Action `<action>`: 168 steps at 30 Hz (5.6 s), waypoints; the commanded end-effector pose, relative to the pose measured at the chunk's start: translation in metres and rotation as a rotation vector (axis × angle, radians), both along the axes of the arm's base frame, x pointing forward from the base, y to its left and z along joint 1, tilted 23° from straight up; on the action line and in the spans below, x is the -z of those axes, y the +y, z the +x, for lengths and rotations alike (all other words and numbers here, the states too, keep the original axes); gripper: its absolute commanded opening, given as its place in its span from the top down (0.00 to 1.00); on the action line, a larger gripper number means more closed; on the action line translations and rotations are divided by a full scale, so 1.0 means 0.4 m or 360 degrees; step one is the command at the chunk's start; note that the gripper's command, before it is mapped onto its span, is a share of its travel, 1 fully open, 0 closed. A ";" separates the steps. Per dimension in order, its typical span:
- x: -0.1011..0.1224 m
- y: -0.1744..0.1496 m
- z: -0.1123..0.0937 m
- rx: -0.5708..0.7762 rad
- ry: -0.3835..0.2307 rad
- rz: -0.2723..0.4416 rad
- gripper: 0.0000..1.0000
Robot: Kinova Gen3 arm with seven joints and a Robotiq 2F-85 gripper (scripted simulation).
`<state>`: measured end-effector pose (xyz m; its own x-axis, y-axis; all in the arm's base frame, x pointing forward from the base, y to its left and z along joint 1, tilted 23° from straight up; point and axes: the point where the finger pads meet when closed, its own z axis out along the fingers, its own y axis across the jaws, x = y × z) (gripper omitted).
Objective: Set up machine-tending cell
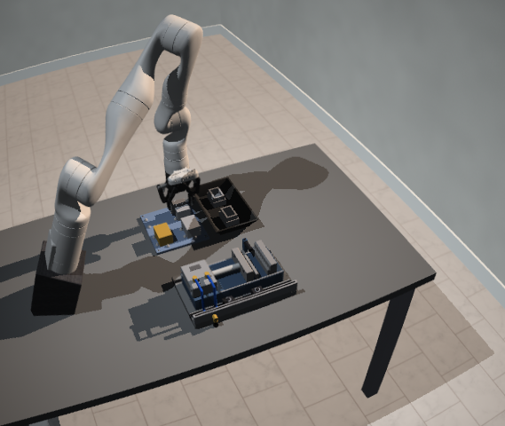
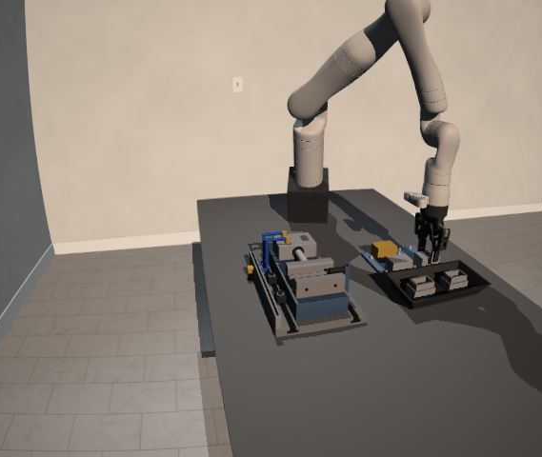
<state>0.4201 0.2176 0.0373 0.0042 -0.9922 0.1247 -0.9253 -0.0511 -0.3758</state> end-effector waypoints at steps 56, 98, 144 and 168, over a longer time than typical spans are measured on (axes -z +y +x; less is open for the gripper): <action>0.000 0.001 0.000 -0.0001 -0.0001 0.0001 1.00; 0.000 0.001 0.000 -0.0001 -0.0001 0.0001 1.00; -0.223 0.028 -0.092 -0.0001 -0.0001 0.0001 1.00; -0.275 0.018 -0.107 -0.0001 0.0000 0.0001 1.00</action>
